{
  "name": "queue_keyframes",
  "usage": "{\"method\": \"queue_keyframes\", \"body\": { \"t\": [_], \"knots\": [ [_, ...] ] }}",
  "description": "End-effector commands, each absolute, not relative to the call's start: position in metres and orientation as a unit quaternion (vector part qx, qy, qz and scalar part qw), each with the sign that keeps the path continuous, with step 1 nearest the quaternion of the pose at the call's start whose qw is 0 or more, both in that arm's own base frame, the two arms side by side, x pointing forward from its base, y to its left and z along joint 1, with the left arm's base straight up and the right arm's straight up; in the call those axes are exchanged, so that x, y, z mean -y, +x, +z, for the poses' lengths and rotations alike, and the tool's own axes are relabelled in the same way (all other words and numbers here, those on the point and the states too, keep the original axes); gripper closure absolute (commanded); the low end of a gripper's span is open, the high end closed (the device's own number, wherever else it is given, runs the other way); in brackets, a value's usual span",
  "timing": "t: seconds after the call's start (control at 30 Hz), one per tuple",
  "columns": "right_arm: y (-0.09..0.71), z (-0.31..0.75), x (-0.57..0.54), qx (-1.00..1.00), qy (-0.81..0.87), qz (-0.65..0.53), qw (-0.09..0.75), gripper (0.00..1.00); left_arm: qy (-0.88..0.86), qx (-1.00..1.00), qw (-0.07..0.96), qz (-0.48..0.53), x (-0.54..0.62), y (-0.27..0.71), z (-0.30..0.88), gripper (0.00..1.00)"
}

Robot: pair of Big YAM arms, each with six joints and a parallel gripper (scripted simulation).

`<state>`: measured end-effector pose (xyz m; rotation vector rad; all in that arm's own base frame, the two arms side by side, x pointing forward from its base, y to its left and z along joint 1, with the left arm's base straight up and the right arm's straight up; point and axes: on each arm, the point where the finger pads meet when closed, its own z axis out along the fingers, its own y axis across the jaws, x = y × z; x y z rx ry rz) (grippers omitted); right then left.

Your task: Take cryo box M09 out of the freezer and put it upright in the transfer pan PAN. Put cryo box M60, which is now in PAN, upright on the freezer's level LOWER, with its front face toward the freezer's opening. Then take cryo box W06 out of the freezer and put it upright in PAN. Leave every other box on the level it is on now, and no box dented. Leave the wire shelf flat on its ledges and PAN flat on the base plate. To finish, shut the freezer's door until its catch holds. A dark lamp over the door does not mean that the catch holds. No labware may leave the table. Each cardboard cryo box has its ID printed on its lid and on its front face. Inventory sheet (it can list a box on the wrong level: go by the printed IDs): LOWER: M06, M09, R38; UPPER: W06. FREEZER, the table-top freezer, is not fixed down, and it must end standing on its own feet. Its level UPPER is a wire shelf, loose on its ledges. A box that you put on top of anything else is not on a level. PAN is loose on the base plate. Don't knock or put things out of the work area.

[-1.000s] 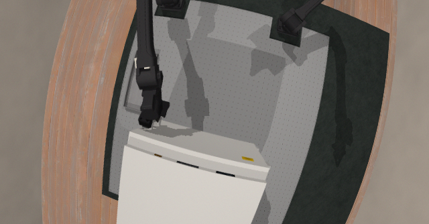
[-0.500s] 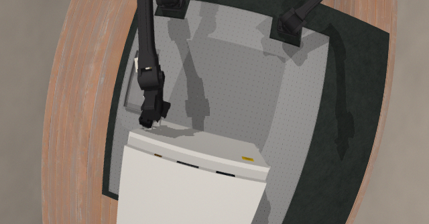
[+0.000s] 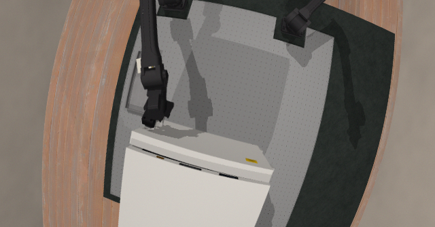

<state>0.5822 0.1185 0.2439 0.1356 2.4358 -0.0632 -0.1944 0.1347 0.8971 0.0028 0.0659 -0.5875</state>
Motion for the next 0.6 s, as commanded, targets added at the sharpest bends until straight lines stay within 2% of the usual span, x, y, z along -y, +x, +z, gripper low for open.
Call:
{"method": "queue_keyframes", "body": {
  "t": [0.0, 0.23, 0.57],
  "knots": [
    [0.565, 0.259, -0.126, -0.934, 0.068, -0.018, 0.351, 1.00, 0.004, -0.008, 0.966, -0.257, -0.134, -0.198, 0.897, 1.00],
    [0.572, 0.259, -0.133, -0.931, 0.093, -0.026, 0.352, 1.00, 0.001, -0.003, 0.968, -0.251, -0.149, -0.237, 0.890, 1.00],
    [0.532, 0.256, -0.135, -0.928, 0.124, -0.038, 0.348, 1.00, 0.002, -0.005, 0.965, -0.262, -0.163, -0.281, 0.880, 1.00]
  ]
}}
